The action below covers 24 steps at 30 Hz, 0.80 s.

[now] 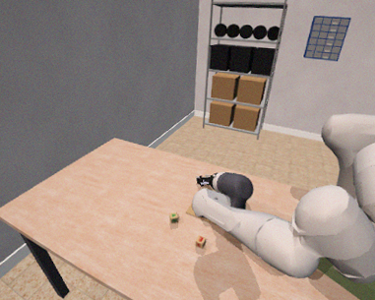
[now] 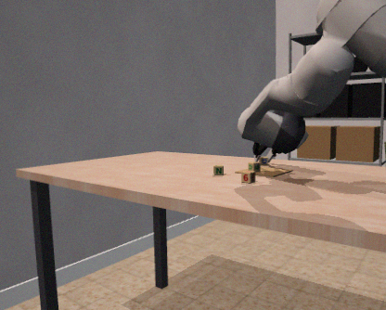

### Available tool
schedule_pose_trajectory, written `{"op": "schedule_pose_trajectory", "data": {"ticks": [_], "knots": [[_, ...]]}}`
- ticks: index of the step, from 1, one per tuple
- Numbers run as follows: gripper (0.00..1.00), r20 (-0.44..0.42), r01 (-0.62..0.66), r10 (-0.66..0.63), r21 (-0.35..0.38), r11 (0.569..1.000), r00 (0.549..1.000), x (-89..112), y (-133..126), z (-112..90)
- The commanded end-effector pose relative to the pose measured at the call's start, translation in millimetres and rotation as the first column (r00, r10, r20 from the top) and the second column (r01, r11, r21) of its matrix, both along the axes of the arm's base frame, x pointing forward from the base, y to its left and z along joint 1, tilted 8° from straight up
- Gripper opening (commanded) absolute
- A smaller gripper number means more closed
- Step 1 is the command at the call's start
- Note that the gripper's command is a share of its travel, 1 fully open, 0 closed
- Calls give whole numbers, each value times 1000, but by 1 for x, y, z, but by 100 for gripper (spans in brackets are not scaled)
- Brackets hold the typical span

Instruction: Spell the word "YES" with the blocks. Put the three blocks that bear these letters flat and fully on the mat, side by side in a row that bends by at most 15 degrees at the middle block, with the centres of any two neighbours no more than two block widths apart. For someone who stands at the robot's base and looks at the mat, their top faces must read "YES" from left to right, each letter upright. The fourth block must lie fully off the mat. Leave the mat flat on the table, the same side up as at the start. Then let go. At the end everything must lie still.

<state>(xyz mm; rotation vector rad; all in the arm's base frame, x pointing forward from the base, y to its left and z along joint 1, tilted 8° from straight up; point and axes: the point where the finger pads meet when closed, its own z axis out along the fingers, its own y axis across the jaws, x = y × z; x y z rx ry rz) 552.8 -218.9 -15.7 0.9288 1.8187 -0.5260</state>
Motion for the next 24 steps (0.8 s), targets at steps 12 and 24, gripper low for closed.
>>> {"op": "schedule_pose_trajectory", "data": {"ticks": [12,24], "knots": [[28,-1,1,-1,-3,1000,1000,-1,-1,0],[28,-1,1,-1,-3,1000,1000,-4,0,24]]}}
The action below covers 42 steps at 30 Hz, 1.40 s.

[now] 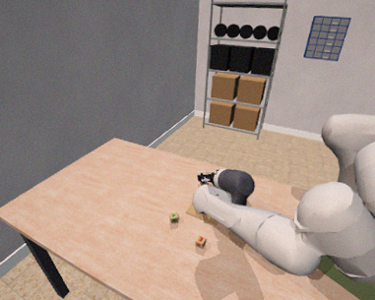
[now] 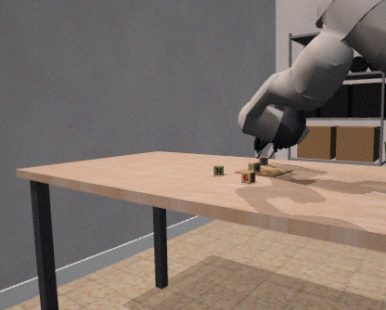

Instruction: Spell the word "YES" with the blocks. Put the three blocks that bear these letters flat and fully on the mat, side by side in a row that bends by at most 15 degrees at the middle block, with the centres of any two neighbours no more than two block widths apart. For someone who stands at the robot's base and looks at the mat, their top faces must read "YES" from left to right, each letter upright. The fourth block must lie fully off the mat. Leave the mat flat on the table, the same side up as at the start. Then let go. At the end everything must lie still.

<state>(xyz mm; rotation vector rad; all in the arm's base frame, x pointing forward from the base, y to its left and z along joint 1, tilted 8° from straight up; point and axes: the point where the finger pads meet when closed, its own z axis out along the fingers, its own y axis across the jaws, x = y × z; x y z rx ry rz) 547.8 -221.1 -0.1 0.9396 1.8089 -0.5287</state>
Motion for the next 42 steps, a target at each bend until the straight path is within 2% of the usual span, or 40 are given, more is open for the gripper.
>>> {"op": "schedule_pose_trajectory", "data": {"ticks": [1,8,21,26,28,34,38,42], "knots": [[28,-8,-9,9,-3,1000,1000,1,3,12],[28,-8,-9,9,-3,1000,1000,-2,4,32],[28,-29,-8,9,21,1000,1000,-2,4,33],[28,-86,-11,19,97,995,996,-1,3,37],[28,-86,-11,19,97,995,996,-1,3,37],[28,-201,3,49,254,967,978,-1,2,44],[28,-251,13,72,324,946,965,0,1,49],[28,-322,40,109,423,905,940,-1,1,54]]}}
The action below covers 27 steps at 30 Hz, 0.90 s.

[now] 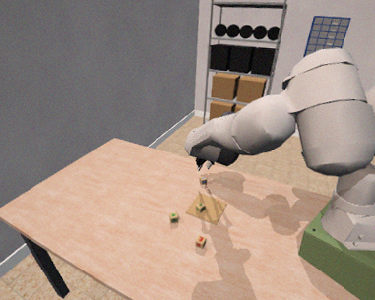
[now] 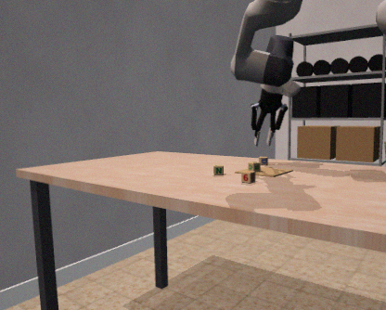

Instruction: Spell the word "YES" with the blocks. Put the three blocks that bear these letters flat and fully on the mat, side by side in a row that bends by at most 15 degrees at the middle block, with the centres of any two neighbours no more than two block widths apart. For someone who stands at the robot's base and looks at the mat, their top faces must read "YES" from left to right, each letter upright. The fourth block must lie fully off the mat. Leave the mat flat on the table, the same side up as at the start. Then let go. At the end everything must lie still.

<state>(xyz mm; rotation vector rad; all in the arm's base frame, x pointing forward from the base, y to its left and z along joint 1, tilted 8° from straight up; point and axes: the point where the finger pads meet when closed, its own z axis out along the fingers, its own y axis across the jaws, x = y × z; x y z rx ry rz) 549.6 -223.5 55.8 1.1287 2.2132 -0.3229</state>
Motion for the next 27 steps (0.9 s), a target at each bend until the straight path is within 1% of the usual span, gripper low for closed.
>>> {"op": "schedule_pose_trajectory", "data": {"ticks": [1,3,5,8,10,18,20,24,27], "knots": [[28,-93,-10,20,100,995,995,-3,2,0],[28,-93,-10,20,100,995,995,-3,2,0],[28,-133,-4,23,147,989,991,-4,2,-4],[28,-166,-6,40,202,979,985,-1,1,6],[28,-202,5,44,235,972,978,-1,-3,7],[28,-282,24,81,348,937,956,0,-5,13],[28,-282,24,81,348,937,956,0,-5,13],[28,-313,34,102,399,916,944,0,-4,16],[28,-320,35,110,415,909,941,1,-3,17]]}}
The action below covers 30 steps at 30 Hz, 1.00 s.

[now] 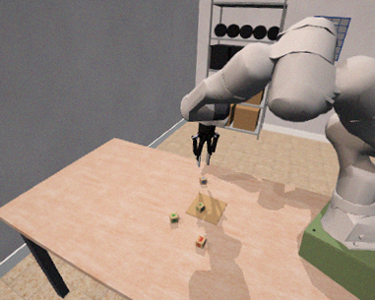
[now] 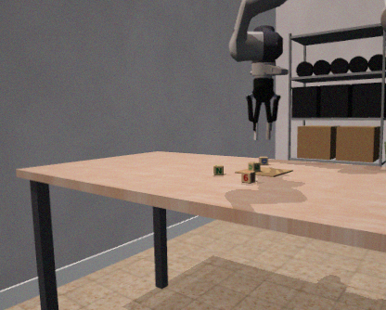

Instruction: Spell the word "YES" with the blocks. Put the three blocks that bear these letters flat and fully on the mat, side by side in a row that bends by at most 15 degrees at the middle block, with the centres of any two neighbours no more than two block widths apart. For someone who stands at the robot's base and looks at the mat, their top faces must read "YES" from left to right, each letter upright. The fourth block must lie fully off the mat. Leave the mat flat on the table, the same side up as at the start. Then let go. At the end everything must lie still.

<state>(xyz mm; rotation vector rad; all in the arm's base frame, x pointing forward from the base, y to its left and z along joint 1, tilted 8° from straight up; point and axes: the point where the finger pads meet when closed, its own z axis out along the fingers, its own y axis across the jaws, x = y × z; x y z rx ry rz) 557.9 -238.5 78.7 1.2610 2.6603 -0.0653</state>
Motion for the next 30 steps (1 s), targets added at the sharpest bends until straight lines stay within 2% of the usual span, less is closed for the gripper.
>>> {"op": "schedule_pose_trajectory", "data": {"ticks": [1,2,3,14,22,23,30], "knots": [[28,-39,29,-27,56,998,999,-8,12,-5],[28,-39,29,-27,56,998,999,-8,12,-5],[100,-39,29,-27,56,998,999,-8,12,-5],[100,-39,30,-28,56,998,999,-8,12,-5],[100,-33,135,-133,71,988,991,-12,18,-6],[40,-33,135,-133,71,988,991,-12,18,-6],[40,-33,135,-133,71,988,991,-12,18,-6]]}}
